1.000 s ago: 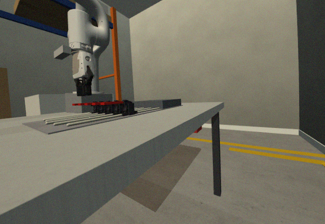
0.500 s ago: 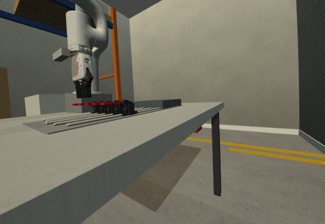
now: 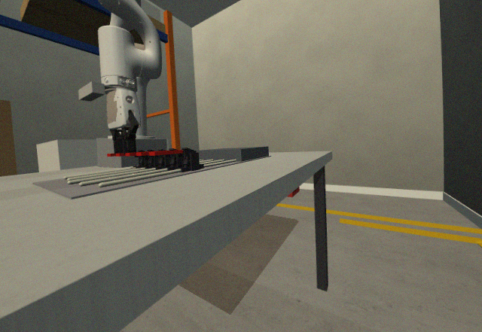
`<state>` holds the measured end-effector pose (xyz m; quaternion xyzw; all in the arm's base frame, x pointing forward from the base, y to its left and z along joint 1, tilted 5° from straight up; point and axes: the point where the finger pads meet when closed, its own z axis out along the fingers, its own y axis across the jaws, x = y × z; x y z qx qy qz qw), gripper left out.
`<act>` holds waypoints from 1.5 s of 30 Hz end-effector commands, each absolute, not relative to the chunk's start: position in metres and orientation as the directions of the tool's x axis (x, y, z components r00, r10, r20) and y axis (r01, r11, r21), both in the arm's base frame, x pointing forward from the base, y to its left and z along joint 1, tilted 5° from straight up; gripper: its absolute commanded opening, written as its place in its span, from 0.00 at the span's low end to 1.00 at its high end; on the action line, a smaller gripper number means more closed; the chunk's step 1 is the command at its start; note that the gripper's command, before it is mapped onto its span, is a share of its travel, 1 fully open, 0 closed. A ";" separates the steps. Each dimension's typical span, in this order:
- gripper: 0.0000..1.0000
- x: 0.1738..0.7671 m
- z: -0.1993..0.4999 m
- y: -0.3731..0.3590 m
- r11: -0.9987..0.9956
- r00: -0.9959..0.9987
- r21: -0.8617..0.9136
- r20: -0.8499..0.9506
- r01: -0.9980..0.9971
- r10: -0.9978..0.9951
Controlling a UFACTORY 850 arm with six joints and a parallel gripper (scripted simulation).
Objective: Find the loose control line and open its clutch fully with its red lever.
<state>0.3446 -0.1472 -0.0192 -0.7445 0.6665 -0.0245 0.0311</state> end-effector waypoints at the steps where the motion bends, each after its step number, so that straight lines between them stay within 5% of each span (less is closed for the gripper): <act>1: 0.52 0.346 -0.022 -0.147 -0.110 0.110 -0.080 -0.003 -0.991 -0.994; 19: 0.52 0.347 -0.038 -0.147 -0.110 0.110 -0.080 -0.003 -0.991 -0.994; 20: 0.00 0.347 -0.038 -0.147 -0.110 0.110 -0.080 -0.003 -0.991 -0.994; 45: 0.00 0.347 -0.038 -0.147 -0.110 0.110 -0.080 -0.003 -0.991 -0.994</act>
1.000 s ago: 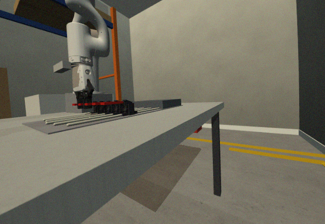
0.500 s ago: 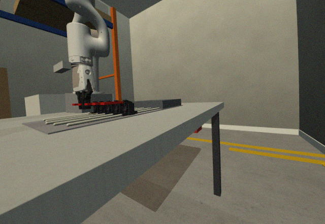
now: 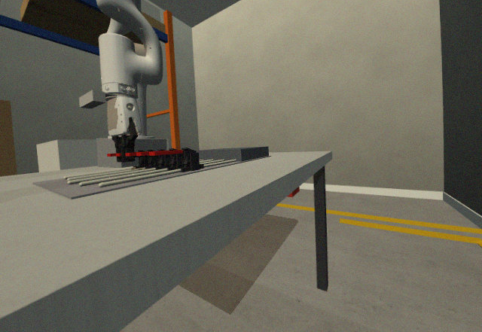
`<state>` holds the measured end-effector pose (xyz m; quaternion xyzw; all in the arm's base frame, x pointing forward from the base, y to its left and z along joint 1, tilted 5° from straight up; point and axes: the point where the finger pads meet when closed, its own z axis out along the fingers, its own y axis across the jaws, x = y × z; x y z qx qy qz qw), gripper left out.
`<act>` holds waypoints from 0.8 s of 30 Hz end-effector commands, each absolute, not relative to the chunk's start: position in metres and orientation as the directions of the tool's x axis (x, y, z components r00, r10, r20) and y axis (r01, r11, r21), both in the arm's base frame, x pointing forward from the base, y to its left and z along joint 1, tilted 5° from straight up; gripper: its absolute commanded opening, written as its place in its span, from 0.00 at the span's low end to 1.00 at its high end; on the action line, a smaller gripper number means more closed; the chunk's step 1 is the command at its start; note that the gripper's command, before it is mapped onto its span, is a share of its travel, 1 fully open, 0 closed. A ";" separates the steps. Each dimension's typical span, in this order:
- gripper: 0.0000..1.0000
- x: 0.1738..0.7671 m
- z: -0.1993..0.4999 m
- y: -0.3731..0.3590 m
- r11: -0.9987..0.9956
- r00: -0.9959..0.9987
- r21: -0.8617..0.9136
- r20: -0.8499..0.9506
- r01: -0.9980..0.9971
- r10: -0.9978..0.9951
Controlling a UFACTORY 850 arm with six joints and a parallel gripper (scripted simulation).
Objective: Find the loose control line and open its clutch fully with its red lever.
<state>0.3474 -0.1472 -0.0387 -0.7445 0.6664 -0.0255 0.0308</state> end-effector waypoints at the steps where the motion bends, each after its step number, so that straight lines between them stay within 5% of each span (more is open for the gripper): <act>1: 0.00 0.347 -0.038 -0.147 -0.110 0.110 -0.080 -0.003 -0.991 -0.994; 24: 0.00 0.345 -0.018 -0.142 -0.110 0.110 -0.080 -0.003 -0.991 -0.994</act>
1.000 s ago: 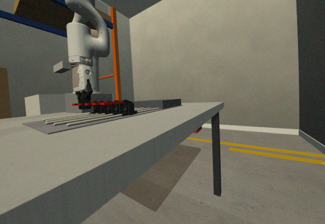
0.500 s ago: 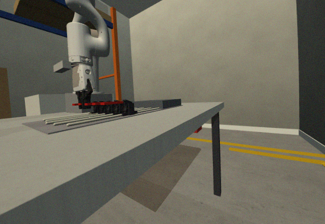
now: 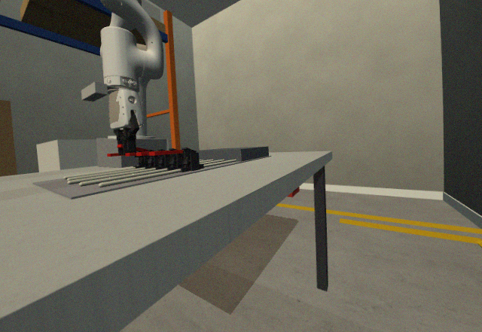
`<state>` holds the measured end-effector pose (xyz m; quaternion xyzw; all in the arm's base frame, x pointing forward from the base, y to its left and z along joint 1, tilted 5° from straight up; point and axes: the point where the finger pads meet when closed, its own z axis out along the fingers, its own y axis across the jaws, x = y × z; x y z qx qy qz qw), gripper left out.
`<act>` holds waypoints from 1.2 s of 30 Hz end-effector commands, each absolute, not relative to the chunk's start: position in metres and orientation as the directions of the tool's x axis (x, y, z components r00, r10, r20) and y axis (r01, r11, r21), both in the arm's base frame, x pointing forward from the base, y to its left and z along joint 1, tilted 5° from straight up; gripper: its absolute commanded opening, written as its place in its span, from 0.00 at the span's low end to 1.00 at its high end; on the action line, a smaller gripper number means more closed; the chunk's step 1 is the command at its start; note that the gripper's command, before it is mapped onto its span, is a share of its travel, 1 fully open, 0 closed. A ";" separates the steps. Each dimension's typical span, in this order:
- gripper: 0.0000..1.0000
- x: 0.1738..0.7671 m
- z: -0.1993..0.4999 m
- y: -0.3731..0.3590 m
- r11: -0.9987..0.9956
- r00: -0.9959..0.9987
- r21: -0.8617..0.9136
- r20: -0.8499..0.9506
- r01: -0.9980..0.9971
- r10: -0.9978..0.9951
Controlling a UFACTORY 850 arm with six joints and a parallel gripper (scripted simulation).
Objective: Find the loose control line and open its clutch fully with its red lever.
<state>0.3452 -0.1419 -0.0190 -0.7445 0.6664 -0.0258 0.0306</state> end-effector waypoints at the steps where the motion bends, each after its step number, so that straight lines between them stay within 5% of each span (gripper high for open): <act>1: 0.00 0.345 -0.018 -0.142 -0.110 0.110 -0.080 -0.003 -0.991 -0.994; 36: 0.00 0.341 0.010 -0.121 -0.110 0.110 -0.080 -0.003 -0.991 -0.994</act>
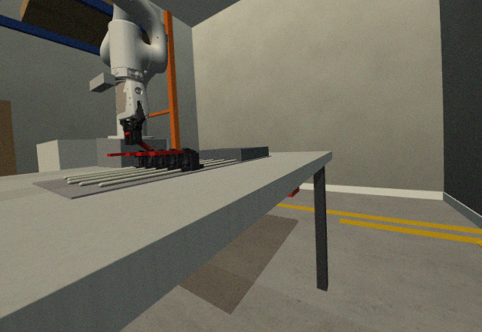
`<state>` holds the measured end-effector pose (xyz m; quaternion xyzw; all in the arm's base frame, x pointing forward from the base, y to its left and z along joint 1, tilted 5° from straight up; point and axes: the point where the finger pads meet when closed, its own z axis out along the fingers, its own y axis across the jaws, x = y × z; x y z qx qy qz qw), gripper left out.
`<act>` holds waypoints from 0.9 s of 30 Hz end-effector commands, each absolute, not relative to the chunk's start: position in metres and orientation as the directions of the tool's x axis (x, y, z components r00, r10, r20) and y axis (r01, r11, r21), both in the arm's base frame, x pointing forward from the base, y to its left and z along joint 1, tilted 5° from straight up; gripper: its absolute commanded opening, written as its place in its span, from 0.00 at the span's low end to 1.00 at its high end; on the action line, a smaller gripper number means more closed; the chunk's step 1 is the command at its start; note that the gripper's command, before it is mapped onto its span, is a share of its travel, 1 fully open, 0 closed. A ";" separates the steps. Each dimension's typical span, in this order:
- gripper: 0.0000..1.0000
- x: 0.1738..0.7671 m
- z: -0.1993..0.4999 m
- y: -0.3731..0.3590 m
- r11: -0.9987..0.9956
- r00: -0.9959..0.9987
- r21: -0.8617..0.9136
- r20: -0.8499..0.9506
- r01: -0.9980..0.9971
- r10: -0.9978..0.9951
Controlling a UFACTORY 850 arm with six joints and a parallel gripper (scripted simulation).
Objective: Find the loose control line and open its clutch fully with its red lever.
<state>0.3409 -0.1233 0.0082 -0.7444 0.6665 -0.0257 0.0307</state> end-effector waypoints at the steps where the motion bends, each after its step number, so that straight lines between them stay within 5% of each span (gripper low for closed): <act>1: 0.00 0.340 0.012 -0.119 -0.110 0.110 -0.080 -0.003 -0.991 -0.994; 27: 0.00 0.337 0.025 -0.097 -0.110 0.110 -0.080 -0.003 -0.991 -0.994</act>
